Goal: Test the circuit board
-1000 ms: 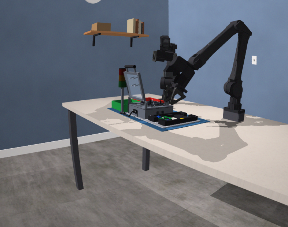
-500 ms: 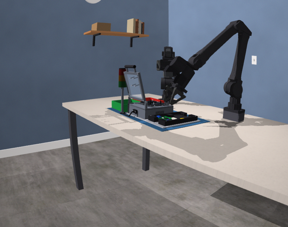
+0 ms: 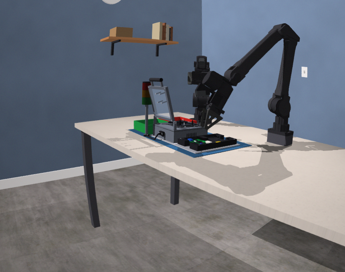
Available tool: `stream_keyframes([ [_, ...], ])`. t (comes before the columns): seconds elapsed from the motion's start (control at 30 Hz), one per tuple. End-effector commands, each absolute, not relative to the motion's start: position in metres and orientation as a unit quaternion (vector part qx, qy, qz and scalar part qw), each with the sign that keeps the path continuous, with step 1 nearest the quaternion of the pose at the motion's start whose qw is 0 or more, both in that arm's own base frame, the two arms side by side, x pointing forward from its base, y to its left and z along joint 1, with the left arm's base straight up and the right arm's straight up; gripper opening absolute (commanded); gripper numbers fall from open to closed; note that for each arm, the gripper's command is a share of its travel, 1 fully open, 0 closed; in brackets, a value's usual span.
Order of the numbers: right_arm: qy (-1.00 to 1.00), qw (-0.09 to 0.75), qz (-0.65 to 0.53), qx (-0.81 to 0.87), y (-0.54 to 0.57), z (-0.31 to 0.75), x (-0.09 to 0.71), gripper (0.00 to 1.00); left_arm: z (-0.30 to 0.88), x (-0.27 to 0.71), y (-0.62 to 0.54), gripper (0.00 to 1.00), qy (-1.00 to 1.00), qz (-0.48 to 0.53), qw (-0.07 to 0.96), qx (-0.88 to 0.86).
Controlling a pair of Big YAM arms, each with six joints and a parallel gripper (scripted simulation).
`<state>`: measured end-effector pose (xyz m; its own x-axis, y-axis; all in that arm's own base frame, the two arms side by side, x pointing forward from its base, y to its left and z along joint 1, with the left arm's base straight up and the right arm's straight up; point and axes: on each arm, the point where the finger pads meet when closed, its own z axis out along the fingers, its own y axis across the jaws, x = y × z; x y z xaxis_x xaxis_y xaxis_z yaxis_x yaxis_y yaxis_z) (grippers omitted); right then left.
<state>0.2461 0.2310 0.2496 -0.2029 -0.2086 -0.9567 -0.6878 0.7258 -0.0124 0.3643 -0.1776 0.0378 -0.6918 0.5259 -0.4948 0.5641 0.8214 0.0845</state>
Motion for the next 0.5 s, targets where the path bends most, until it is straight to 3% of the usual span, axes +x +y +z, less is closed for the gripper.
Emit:
stream_keyframes([
  [0.0, 0.741, 0.561, 0.224, -0.295, 0.234, 0.26, 0.246, 1.0, 0.052, 0.392, -0.195, 0.98, 0.882, -0.013, 0.248, 0.401],
  [0.47, 0.741, 0.561, 0.224, -0.295, 0.234, 0.26, 0.246, 1.0, 0.034, 0.4, -0.203, 0.98, 0.776, 0.017, 0.139, 0.615],
])
